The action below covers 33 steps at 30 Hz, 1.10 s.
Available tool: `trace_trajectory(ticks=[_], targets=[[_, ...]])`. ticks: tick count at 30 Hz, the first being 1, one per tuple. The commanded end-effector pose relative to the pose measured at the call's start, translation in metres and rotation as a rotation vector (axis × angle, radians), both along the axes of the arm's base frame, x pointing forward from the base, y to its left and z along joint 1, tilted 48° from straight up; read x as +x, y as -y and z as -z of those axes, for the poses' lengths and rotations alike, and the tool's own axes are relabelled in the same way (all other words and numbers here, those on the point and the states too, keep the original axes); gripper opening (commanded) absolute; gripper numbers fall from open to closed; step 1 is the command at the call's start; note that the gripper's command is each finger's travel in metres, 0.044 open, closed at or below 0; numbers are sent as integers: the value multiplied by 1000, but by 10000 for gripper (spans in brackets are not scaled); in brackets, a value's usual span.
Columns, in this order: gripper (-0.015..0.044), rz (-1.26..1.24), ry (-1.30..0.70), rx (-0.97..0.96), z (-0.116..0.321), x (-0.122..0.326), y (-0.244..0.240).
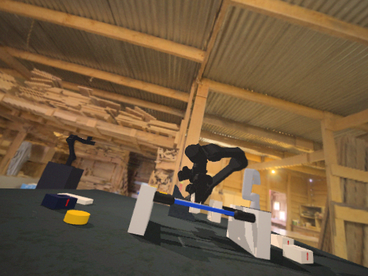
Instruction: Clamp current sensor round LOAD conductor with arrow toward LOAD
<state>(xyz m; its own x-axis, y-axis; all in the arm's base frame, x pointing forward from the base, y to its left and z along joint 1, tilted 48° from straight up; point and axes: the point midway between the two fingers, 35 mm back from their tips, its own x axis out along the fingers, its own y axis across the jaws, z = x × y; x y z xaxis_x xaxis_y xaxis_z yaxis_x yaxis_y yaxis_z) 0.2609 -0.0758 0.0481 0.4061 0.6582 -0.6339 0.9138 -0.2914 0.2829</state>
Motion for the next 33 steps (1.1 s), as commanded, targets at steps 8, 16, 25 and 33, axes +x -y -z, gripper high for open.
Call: trace_trajectory(ticks=[8, 16, 25, 33], targets=[[105, -1, 0, 0, 0, 0, 0], [315, -1, 0, 0, 0, 0, 0], [338, -1, -3, 2, 0, 0, 0], [285, -1, -3, 2, 0, 0, 0]])
